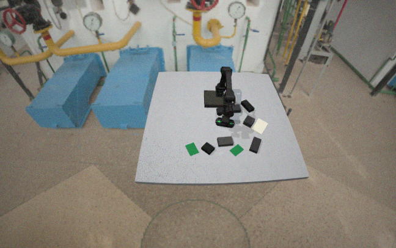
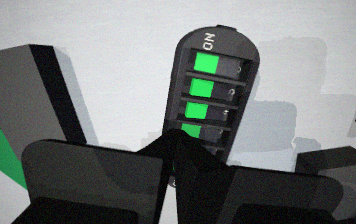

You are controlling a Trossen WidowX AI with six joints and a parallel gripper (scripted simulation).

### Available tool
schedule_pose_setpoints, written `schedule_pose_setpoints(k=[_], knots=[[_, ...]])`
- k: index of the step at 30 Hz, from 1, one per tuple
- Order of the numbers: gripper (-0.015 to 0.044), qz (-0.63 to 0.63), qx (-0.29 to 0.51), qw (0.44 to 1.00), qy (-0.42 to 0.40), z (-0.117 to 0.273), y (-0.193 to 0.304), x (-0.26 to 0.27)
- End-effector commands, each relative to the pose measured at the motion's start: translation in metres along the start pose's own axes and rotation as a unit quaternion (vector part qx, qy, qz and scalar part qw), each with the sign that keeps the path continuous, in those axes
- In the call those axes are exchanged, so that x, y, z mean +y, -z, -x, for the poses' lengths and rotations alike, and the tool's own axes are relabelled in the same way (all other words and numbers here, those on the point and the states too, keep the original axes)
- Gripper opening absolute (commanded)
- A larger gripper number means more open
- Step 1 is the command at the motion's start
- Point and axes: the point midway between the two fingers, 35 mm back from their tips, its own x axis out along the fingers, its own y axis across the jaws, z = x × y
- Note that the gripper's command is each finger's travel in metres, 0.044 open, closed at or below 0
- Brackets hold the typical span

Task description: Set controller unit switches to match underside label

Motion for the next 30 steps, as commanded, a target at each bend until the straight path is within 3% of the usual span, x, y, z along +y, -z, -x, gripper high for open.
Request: schedule_pose_setpoints(k=[1,12,25,30], knots=[[0.0000,-0.002,0.001,0.999,0.046,-0.004,0.015,0.014],[0.0000,-0.006,-0.007,0.989,0.147,-0.017,0.050,0.035],[0.0000,-0.003,-0.008,0.990,0.141,-0.014,0.049,0.036],[0.0000,-0.001,-0.004,0.995,0.101,-0.005,0.035,0.028]])
